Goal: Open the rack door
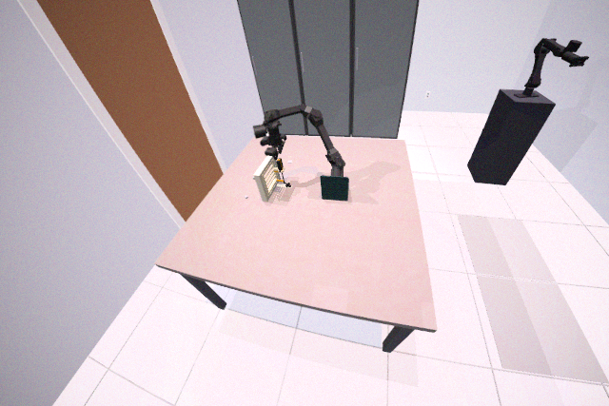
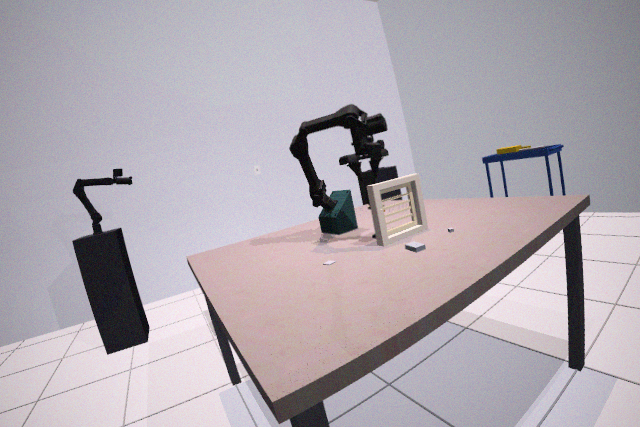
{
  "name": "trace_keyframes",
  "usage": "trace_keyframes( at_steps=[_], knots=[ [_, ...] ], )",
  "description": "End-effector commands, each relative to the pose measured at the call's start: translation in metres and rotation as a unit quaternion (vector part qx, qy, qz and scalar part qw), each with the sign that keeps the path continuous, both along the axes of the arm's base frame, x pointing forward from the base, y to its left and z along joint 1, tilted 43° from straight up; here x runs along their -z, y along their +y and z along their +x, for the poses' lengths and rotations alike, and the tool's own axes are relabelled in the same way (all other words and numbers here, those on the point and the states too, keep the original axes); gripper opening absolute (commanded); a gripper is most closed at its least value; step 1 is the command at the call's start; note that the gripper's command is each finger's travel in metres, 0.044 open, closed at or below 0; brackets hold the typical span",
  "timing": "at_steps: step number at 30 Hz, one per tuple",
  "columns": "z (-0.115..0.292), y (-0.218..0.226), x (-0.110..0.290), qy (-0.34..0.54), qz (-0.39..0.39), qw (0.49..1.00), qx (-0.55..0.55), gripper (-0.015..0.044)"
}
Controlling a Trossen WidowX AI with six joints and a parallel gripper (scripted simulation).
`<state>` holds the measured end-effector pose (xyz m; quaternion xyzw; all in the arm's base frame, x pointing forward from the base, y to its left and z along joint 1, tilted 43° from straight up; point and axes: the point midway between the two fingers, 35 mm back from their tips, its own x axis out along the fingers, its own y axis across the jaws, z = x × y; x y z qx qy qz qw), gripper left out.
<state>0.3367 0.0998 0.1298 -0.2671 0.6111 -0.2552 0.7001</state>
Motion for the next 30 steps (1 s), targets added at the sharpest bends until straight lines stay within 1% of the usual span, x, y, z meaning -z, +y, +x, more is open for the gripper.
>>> trace_keyframes(
  at_steps=[1, 30],
  knots=[
    [0.002, -0.003, 0.001, -0.001, -0.004, 1.0, 0.002, 0.0294],
    [0.007, -0.035, 0.035, 0.015, 0.003, 1.0, 0.01, 0.0294]
  ],
)
